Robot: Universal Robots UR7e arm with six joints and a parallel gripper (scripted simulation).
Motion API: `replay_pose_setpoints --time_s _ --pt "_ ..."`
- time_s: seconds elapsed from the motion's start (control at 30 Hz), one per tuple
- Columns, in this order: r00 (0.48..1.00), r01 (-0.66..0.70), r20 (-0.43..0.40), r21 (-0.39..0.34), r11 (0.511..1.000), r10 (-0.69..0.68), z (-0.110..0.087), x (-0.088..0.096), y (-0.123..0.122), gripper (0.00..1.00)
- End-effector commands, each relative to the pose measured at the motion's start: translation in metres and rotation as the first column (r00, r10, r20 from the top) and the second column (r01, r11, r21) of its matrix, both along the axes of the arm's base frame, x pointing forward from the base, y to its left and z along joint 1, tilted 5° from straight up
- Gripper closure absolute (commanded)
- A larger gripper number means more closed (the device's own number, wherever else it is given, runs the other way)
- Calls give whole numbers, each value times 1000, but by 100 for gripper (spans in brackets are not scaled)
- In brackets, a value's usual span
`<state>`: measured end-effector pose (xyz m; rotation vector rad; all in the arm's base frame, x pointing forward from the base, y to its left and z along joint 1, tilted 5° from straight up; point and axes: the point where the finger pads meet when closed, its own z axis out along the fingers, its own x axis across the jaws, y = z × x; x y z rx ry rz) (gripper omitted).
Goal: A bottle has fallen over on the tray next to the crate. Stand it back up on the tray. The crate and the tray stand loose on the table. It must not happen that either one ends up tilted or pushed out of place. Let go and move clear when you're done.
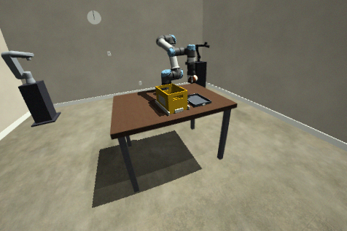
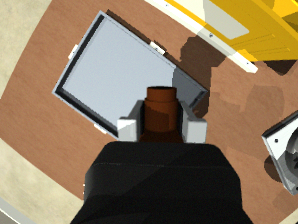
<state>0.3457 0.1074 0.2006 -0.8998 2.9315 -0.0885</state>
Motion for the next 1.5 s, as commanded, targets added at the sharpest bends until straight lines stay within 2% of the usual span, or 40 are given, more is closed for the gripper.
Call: replay_pose_setpoints --time_s 0.0,0.3,0.9,1.47 --pt "1000 1 1 1 1000 -1 0 -1 0 100" --pt "1000 -30 -1 -2 1000 30 0 -1 -1 100" --pt "972 -236 -11 -19 972 236 -1 -1 -1 100" --pt "968 -251 -11 -20 968 251 0 -1 0 100"
